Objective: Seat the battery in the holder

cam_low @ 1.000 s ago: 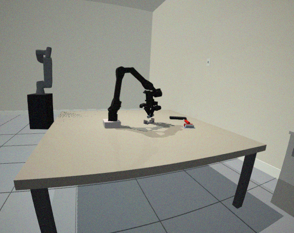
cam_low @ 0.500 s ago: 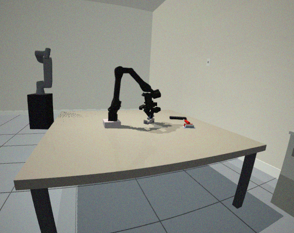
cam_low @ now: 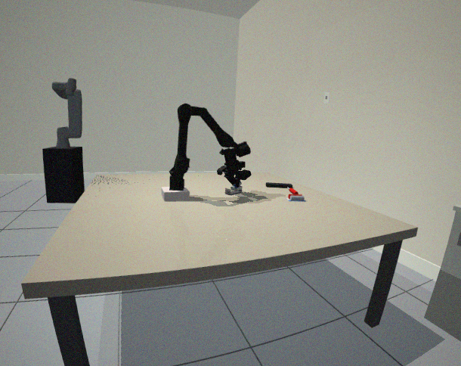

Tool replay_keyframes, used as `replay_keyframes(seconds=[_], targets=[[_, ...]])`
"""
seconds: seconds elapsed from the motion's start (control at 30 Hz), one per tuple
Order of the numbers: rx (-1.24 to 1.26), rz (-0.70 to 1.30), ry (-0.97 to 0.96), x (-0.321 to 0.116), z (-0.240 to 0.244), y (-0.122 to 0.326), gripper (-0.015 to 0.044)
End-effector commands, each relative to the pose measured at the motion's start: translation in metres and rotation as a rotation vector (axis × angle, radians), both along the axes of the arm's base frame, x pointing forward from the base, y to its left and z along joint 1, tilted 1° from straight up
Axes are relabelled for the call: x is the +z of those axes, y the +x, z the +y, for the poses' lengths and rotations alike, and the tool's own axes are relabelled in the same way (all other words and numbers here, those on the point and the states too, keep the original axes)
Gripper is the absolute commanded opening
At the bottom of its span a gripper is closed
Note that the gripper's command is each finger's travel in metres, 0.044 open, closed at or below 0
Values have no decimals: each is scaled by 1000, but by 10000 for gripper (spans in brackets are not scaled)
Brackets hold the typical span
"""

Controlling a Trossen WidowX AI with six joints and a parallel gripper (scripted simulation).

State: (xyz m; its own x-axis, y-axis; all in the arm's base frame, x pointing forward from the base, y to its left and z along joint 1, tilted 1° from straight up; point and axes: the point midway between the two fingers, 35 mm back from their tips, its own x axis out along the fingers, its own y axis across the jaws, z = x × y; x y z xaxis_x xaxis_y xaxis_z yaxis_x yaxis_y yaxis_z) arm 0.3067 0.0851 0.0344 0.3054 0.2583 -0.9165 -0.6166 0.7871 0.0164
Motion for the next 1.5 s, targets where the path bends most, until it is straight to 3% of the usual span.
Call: replay_keyframes(seconds=[0.0, 1.47], targets=[[2, -24, 18, -1, -1, -2, 79], [10, -113, 93, -12, -17, -24, 79]])
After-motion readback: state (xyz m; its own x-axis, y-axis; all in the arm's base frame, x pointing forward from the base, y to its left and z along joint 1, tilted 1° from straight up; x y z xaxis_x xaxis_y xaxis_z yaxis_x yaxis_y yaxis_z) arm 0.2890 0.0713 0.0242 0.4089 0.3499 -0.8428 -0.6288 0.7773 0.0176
